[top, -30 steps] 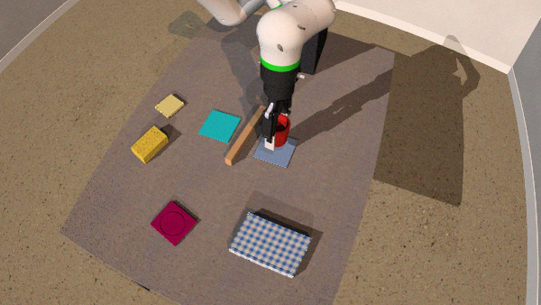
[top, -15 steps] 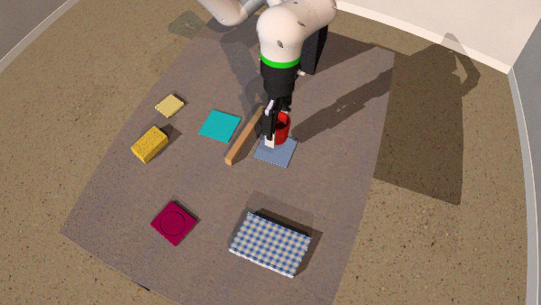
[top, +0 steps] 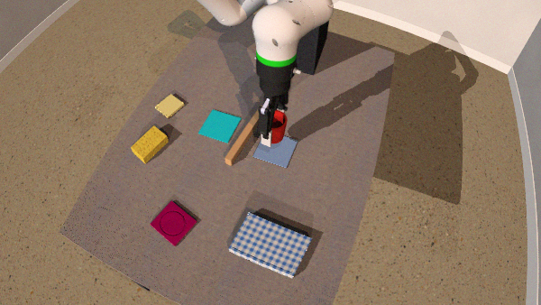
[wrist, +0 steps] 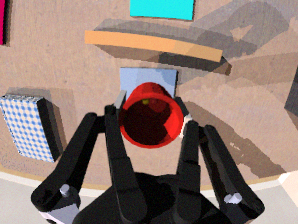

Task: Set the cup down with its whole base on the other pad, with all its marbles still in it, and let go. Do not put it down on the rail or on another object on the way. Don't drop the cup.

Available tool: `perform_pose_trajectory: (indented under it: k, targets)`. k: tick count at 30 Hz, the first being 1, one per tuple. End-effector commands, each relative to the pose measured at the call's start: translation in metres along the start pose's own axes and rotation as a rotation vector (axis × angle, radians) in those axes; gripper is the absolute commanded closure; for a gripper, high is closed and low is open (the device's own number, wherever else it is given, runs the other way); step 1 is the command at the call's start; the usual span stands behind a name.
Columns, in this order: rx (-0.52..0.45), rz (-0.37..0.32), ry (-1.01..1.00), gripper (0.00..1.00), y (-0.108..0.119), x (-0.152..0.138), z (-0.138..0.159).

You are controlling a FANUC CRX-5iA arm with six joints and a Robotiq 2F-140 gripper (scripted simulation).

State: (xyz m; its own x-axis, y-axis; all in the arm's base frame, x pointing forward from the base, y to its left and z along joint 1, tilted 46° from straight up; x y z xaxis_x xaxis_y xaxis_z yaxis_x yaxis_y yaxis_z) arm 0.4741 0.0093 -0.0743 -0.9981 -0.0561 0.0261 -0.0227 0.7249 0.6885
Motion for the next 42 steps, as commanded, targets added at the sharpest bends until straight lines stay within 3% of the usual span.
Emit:
perform_pose_trajectory:
  k: [1, 20, 35, 42]
  targets:
    - [0.0, 0.0, 0.0, 0.51, 0.0, 0.001, -0.006]
    - [0.0, 0.0, 0.0, 0.51, 0.0, 0.01, -0.062]
    - [0.0, 0.0, 0.0, 0.51, 0.0, 0.021, -0.132]
    - [0.0, 0.0, 0.0, 0.51, 0.0, 0.024, -0.151]
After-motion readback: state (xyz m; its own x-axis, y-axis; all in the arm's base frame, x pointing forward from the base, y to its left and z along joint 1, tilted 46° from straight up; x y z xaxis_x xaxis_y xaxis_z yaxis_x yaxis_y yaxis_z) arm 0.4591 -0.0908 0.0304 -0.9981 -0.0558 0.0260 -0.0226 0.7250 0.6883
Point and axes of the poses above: the point where the finger pads meet when closed, its own y axis back along the fingers, its own x axis across the jaws, z = x × y, the point moved 4 cm from there along y, back along the fingers, and after that the axes turned 10 degrees about y, right-handed, at the moved point
